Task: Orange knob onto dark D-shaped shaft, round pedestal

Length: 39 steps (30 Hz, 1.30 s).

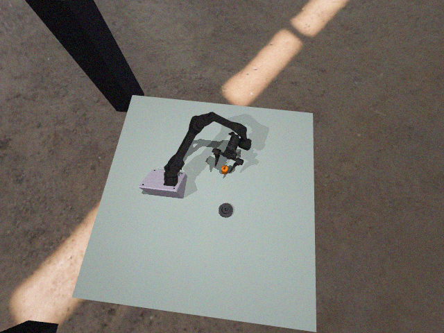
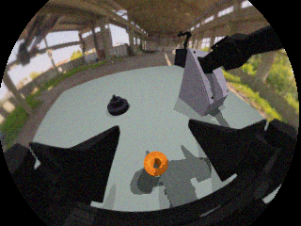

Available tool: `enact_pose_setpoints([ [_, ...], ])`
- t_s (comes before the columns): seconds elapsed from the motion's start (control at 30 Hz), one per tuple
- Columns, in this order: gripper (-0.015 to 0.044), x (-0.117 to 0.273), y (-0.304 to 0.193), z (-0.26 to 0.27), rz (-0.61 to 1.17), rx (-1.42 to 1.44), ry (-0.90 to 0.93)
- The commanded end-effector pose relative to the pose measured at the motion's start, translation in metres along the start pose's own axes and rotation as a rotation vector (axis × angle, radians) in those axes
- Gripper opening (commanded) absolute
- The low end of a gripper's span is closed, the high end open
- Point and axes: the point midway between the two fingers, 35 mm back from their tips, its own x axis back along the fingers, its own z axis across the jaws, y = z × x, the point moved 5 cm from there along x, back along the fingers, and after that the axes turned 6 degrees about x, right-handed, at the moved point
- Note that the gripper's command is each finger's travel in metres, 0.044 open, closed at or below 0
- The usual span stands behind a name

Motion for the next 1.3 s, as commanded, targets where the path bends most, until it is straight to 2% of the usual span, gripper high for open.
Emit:
enact_pose_setpoints([
  [0.0,0.0440,-0.008,0.013,0.000,0.192,-0.024,-0.049],
  [0.13,0.0440,-0.017,0.034,0.001,0.587,-0.052,-0.065],
  [0.27,0.0440,-0.019,0.056,-0.001,0.971,-0.049,0.021],
  [0.33,0.0440,-0.018,0.065,-0.003,1.088,-0.042,0.068],
  [0.77,0.0440,-0.018,0.066,-0.004,1.099,0.018,0.111],
  [1.03,0.0440,-0.018,0.066,-0.004,1.000,0.709,0.529],
  [1.27,0.0440,-0.018,0.065,-0.004,0.809,1.319,0.890],
])
